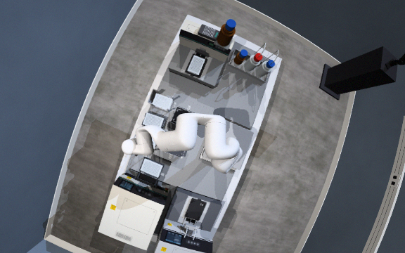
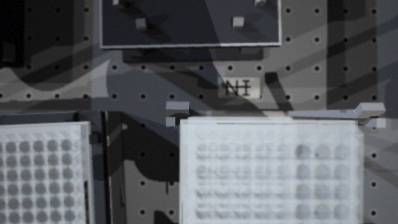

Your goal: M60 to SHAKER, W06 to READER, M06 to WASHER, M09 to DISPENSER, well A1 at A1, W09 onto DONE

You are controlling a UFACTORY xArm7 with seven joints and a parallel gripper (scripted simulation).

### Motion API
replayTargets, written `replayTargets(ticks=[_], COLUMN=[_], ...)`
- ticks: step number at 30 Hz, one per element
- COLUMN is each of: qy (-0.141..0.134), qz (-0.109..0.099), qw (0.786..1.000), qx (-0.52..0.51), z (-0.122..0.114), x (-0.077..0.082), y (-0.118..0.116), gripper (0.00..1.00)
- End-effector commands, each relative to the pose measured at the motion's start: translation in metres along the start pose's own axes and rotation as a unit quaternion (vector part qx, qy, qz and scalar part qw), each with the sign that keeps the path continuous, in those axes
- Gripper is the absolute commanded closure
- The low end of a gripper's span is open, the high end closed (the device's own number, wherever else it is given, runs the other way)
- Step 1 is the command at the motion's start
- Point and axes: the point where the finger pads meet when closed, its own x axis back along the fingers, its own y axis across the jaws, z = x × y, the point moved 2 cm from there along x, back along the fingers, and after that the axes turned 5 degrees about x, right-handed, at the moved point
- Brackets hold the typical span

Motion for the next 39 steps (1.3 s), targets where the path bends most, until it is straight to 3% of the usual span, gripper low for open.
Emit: replayTargets(ticks=[1,39], qy=[-0.002,-0.002], qz=[0.0,0.0], qw=[1.0,1.0], qx=[0.0,0.0], z=[-0.001,-0.001], x=[0.004,0.027], y=[0.0,0.0], gripper=[1.0,1.0])
